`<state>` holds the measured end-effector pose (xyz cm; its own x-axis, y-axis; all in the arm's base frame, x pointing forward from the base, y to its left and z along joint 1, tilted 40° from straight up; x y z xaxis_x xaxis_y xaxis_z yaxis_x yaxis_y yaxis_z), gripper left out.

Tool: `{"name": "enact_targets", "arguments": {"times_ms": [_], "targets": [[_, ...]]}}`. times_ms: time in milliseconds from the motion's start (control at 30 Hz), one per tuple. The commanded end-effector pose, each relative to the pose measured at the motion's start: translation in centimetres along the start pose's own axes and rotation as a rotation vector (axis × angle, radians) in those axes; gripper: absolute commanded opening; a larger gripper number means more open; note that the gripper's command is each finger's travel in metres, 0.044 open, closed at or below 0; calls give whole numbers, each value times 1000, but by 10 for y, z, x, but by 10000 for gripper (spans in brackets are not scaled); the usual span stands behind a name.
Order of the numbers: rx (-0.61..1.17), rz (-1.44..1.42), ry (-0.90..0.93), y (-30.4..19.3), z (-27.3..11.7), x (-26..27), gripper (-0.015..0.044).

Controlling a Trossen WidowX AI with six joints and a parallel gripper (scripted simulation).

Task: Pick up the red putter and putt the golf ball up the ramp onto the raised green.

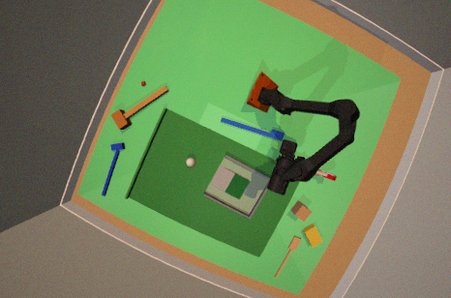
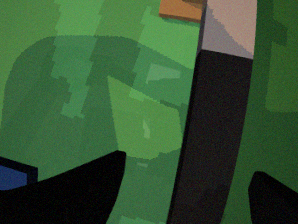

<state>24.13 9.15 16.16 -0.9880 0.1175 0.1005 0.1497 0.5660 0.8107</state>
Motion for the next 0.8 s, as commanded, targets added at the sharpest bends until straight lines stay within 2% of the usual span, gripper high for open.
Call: {"name": "enact_targets", "arguments": {"times_ms": [0, 167, 467, 767], "targets": [[0, -2, 1, 0, 0, 0, 177], [0, -2, 1, 0, 0, 0, 46], [2, 4, -5, 1, -6, 0, 0], [11, 57, -49, 12, -51, 0, 0]]}}
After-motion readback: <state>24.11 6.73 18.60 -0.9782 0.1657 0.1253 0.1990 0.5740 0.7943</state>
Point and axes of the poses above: the point midway between the two fingers, 35 mm back from their tips, its own z axis out along the fingers, its own x axis across the jaws, y = z × x, the point moved 3 cm from there along -z, back along the fingers, and after that the axes turned 13 degrees about z, right-handed, at the moved point
